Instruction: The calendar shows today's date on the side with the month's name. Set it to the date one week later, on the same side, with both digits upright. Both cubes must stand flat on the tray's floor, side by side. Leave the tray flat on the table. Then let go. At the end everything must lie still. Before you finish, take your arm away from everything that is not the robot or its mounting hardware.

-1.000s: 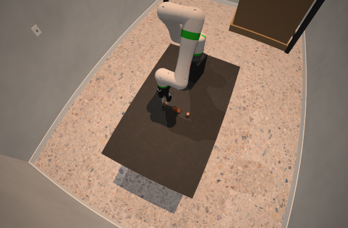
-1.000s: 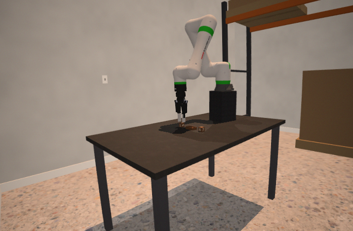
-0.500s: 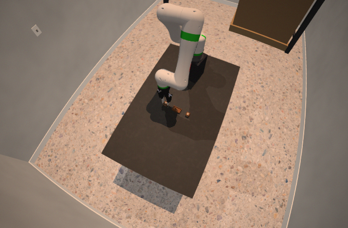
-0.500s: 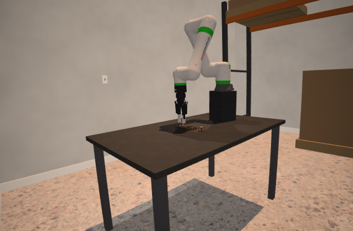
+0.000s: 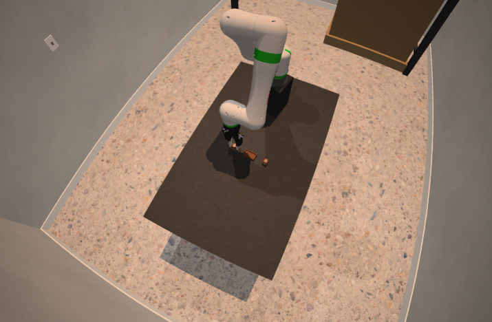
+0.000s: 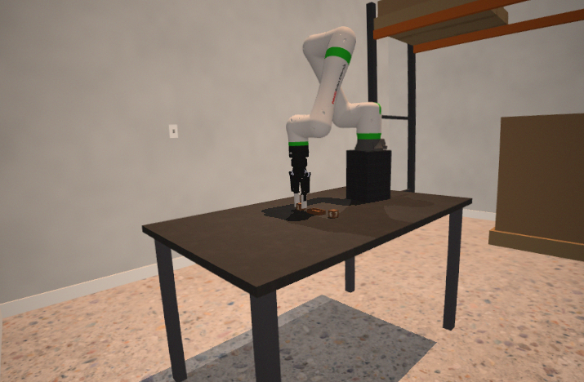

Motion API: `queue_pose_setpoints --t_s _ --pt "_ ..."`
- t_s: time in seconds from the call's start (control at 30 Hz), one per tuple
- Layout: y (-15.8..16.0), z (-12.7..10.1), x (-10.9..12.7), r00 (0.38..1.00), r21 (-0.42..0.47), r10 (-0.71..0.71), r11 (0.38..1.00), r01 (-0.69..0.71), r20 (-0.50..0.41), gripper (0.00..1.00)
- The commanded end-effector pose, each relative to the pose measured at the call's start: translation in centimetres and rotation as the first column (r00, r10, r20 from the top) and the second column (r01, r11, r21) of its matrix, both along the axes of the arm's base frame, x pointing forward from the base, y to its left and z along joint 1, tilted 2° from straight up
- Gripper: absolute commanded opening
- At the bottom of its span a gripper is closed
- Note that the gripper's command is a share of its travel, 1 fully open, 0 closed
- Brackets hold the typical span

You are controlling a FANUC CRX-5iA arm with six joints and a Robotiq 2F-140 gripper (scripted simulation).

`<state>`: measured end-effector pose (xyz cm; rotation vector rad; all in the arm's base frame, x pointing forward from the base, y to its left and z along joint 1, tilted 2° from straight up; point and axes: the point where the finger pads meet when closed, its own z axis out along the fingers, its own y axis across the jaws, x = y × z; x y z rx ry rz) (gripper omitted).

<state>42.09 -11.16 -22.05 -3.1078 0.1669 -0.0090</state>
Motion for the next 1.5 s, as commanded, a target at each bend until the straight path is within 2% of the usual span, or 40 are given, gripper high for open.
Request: queue_pose_setpoints --t_s 0.0,1.23,1.27,1.47 --pt "-0.01 -0.12 0.02 1.000 0.000 0.000 1.000 0.000 0.000 0.29" --pt "-0.01 -0.14 0.02 1.000 0.000 0.000 1.000 0.000 0.000 0.29" --pt "-0.01 -0.14 0.02 1.000 0.000 0.000 1.000 0.000 0.000 0.17" --pt "-0.01 -0.14 0.02 1.000 0.000 0.000 1.000 0.000 0.000 0.17"
